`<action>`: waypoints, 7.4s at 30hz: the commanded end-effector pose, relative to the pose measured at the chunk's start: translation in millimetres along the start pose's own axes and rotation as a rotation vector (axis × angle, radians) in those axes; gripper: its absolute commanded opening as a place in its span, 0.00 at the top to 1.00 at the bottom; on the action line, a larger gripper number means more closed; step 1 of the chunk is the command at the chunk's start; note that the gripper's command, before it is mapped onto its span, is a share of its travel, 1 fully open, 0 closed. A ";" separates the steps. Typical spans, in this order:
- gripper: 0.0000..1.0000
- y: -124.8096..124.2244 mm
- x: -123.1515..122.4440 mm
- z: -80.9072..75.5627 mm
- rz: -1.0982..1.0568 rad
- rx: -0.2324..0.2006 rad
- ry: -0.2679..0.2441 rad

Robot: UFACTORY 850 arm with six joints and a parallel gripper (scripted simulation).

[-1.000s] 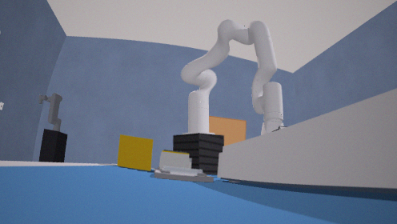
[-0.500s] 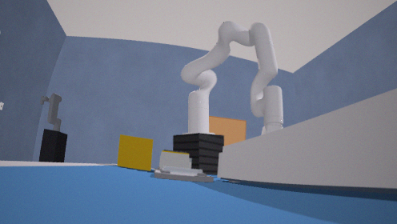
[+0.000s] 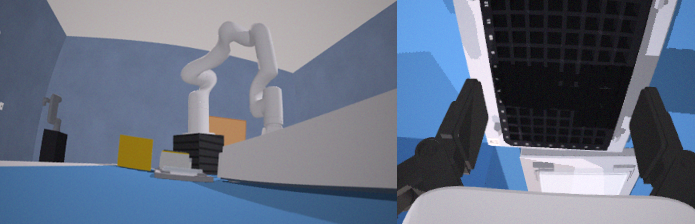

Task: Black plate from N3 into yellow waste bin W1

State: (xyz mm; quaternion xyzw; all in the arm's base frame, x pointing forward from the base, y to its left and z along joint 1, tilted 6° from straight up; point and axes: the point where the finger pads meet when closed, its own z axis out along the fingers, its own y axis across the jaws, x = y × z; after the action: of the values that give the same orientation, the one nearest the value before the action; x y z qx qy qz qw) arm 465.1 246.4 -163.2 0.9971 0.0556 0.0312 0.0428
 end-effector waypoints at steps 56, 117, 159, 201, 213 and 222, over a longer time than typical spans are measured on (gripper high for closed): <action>1.00 -0.3 0.8 14.9 0.000 0.002 0.003; 1.00 -0.3 0.7 1.6 0.000 0.002 0.004; 1.00 -0.3 0.6 -38.4 0.000 0.002 0.004; 1.00 -0.2 0.4 -101.7 0.000 0.002 0.004; 1.00 -0.2 0.4 -113.1 0.000 0.002 0.004; 1.00 10.0 -2.6 -113.1 -0.028 0.002 0.004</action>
State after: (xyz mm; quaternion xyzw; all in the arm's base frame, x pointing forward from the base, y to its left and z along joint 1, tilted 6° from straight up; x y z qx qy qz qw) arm 456.5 252.0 -51.2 0.9964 0.0658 0.0318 0.0426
